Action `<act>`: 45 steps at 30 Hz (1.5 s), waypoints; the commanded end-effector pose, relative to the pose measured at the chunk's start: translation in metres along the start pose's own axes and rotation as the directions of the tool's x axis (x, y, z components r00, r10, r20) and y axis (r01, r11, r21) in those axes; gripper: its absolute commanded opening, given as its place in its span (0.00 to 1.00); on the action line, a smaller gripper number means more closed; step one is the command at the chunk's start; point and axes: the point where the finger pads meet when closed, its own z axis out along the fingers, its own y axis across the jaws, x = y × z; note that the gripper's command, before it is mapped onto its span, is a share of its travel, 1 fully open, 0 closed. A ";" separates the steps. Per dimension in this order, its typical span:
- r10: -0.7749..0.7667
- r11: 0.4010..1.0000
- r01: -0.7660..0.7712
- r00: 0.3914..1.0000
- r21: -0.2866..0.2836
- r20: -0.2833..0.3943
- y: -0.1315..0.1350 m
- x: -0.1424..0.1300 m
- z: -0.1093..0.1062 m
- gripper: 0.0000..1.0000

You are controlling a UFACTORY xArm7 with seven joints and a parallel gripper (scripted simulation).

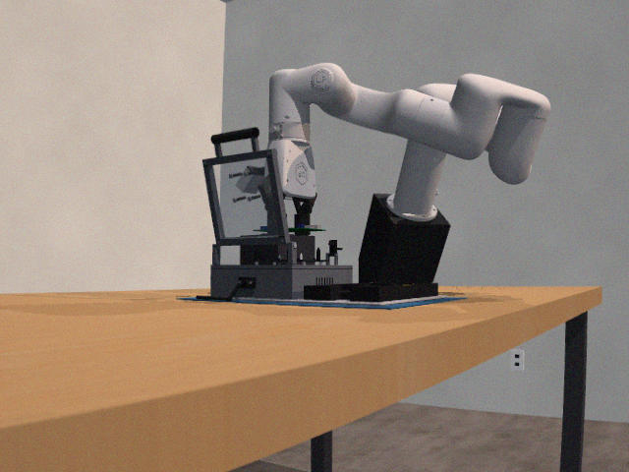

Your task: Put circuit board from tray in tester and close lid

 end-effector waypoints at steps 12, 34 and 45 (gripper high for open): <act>0.000 1.000 0.000 1.000 0.004 -0.001 -0.001 0.000 0.023 0.79; 0.000 1.000 0.000 1.000 0.004 -0.001 -0.001 0.001 0.036 0.79; 0.000 1.000 0.000 1.000 0.004 -0.001 -0.001 0.001 0.036 0.79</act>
